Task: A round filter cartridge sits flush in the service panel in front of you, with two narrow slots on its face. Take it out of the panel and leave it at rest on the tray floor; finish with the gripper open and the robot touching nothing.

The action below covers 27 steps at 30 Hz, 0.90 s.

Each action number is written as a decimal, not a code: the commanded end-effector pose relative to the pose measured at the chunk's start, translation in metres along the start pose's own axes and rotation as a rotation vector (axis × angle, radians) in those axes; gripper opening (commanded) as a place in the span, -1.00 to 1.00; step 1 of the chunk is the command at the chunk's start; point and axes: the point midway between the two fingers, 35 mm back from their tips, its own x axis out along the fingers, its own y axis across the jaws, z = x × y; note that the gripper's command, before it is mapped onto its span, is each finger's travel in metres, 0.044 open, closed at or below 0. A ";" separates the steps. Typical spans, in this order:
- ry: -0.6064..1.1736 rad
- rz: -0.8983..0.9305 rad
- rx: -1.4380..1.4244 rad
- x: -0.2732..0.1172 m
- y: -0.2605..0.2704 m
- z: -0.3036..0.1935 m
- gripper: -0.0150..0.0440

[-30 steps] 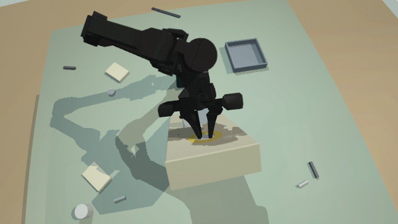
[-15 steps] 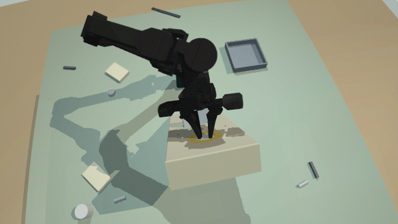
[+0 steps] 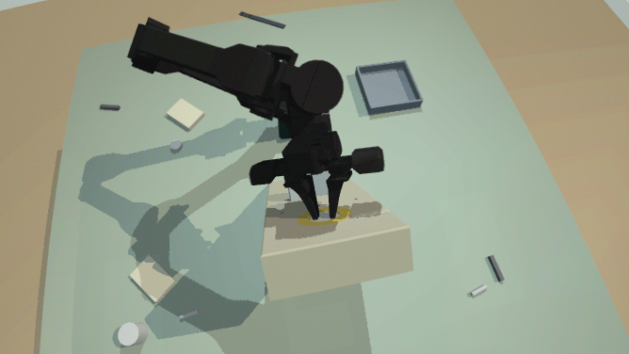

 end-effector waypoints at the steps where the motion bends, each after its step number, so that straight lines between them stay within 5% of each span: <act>1: 0.016 0.003 0.011 0.008 0.000 -0.001 -0.49; 27: 0.007 0.004 0.000 -0.010 0.002 0.000 -0.49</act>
